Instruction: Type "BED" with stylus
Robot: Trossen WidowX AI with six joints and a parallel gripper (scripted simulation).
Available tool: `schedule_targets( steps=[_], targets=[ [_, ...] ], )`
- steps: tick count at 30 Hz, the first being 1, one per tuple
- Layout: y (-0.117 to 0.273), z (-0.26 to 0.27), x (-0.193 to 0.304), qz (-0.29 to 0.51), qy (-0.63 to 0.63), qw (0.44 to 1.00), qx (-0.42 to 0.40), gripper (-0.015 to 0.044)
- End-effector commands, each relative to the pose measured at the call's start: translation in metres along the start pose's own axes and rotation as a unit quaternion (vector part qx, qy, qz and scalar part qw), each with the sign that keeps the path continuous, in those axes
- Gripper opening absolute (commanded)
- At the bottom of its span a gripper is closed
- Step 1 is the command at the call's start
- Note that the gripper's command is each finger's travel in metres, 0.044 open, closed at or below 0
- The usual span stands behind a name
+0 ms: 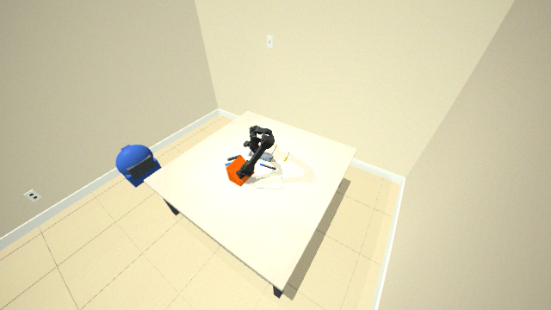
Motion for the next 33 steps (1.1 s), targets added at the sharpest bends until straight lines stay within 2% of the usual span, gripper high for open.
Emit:
schedule_targets(
  steps=[1, 4, 14, 18, 22, 32, 33],
  targets=[
    [0.021, 0.003, -0.001, 0.0, 0.002, 1.0, -0.002, 0.0],
    [0.056, 0.002, 0.0, 0.001, 0.001, 1.0, -0.002, 0.0],
    [0.054, 0.003, 0.001, 0.0, 0.004, 1.0, 0.0, 0.0],
    [0.054, 0.003, 0.001, 0.0, 0.004, 1.0, 0.0, 0.0105],
    [0.054, 0.003, 0.0, 0.0, 0.004, 1.0, 0.0, 0.0],
    [0.054, 0.003, 0.0, 0.0, 0.004, 1.0, 0.0, 0.0],
    [0.054, 0.003, 0.0, 0.0, 0.004, 1.0, 0.0, 0.0026]
  ],
)
Point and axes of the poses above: the point midway between the two fingers, 35 mm back from their tips, its own y axis back along the fingers, its own z axis across the jaws, x = y × z, the point moved 6 cm from there along y, back along the fingers, and after that the axes turned 14 degrees about -y, right-handed, at the moved point
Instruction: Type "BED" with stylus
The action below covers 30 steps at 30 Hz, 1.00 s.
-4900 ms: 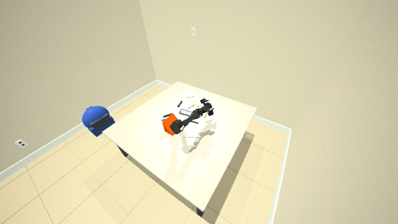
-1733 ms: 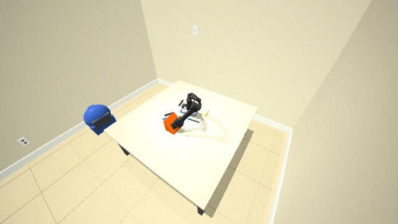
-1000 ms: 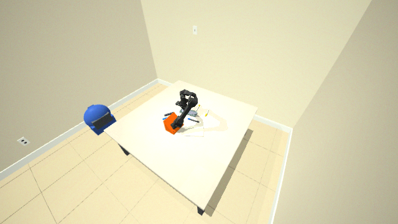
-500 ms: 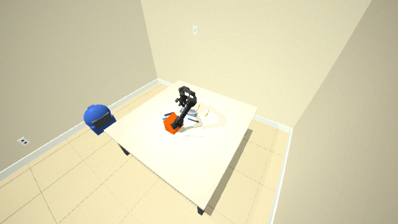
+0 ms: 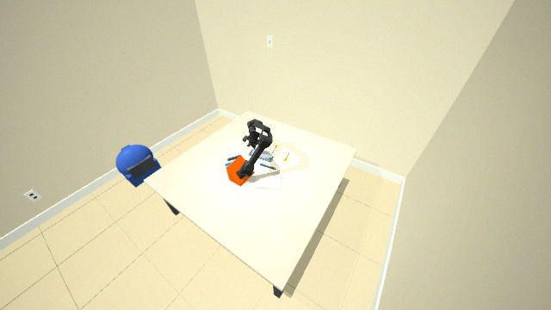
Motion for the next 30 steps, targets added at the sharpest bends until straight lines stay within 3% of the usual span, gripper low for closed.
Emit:
schedule_targets(
  steps=[1, 5, 12, 22, 30],
  targets=[
    [0.0, 0.0, 0.0, 0.0, 0.0, 1.0, 0.0, 0.0052],
    [0.004, 0.03, 0.027, -0.02, -0.04, 0.999, 0.013, 0.015],
    [0.0, 0.092, 0.115, -0.103, -0.167, 0.98, 0.042, 0.015],
    [-0.033, 0.118, 0.21, -0.23, -0.319, 0.919, 0.029, 0.015],
    [-0.038, 0.12, 0.22, -0.246, -0.336, 0.909, 0.023, 0.015]
  ],
)
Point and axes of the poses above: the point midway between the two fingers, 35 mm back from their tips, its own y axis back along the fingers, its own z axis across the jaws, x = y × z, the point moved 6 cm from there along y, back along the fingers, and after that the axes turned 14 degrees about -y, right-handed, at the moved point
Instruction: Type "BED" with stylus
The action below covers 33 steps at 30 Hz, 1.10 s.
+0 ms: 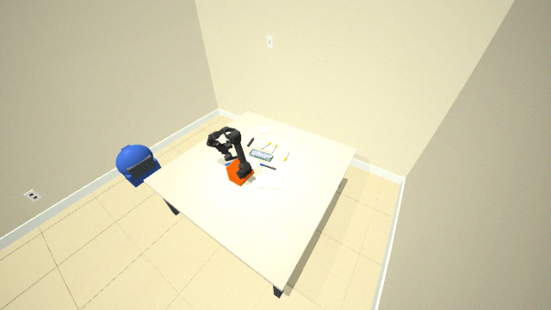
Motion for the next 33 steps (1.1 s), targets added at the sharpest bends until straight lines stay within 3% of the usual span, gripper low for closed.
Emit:
schedule_targets(
  steps=[1, 33],
  targets=[
    [-0.003, -0.004, 0.007, -0.01, -0.022, 1.0, 0.001, 0.015],
    [-0.016, -0.006, 0.018, -0.01, -0.022, 1.0, 0.001, 0.015]
  ],
)
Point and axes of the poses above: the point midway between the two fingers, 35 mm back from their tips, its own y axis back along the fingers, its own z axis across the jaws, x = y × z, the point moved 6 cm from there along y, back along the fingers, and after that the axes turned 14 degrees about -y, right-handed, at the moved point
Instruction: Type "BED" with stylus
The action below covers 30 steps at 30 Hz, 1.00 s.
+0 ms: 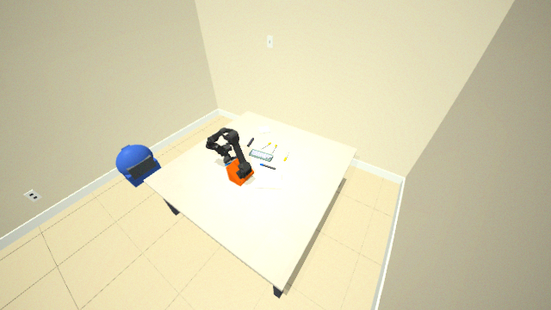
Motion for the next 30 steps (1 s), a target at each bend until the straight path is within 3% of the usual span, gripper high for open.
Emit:
schedule_targets(
  steps=[1, 30],
  targets=[
    [-0.004, -0.001, 0.002, 0.0, -0.001, 1.0, 0.002, 0.015],
    [-0.019, -0.002, 0.01, -0.001, -0.001, 1.0, 0.002, 0.015]
  ],
)
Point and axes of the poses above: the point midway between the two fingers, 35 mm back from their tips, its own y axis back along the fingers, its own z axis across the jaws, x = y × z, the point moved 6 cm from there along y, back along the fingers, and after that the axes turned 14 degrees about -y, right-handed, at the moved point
